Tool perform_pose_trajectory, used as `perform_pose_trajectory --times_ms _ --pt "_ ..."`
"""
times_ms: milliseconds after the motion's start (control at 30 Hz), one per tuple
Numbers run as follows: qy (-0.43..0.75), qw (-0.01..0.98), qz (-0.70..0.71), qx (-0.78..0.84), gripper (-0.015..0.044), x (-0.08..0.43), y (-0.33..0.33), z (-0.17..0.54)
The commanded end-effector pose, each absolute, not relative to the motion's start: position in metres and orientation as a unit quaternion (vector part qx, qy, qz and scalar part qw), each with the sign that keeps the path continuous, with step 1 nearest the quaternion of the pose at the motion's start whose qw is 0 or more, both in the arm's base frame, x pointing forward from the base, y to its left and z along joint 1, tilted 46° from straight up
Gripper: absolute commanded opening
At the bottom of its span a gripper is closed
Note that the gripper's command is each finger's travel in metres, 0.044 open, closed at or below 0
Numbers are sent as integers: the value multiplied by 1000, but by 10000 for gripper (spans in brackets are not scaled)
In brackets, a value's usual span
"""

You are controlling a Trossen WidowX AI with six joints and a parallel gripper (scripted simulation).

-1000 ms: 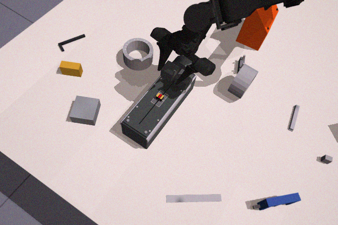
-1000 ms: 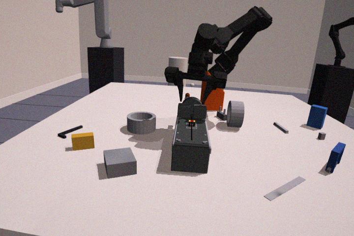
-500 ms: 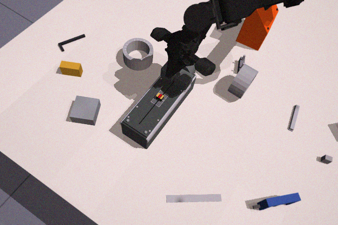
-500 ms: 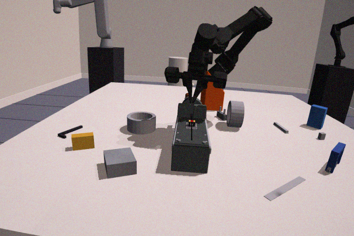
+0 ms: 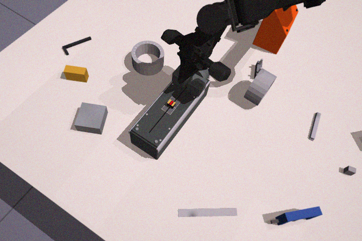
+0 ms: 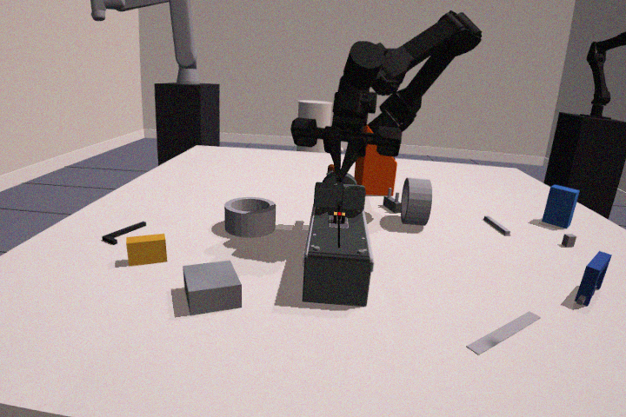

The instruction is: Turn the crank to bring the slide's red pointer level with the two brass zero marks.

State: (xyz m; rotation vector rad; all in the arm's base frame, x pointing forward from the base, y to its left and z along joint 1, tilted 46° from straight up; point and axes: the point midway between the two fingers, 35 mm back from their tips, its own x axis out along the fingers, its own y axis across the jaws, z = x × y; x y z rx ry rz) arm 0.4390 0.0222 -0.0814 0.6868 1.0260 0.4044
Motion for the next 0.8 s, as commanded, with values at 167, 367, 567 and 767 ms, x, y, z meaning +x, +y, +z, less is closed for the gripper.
perform_pose_trajectory --times_ms 167,367,567,767 --pt "478 796 188 320 157 439 22 -81" --pt "478 796 188 320 315 439 22 -81" --pt "478 796 188 320 440 439 22 -81" --pt "478 796 188 320 282 439 22 -81"
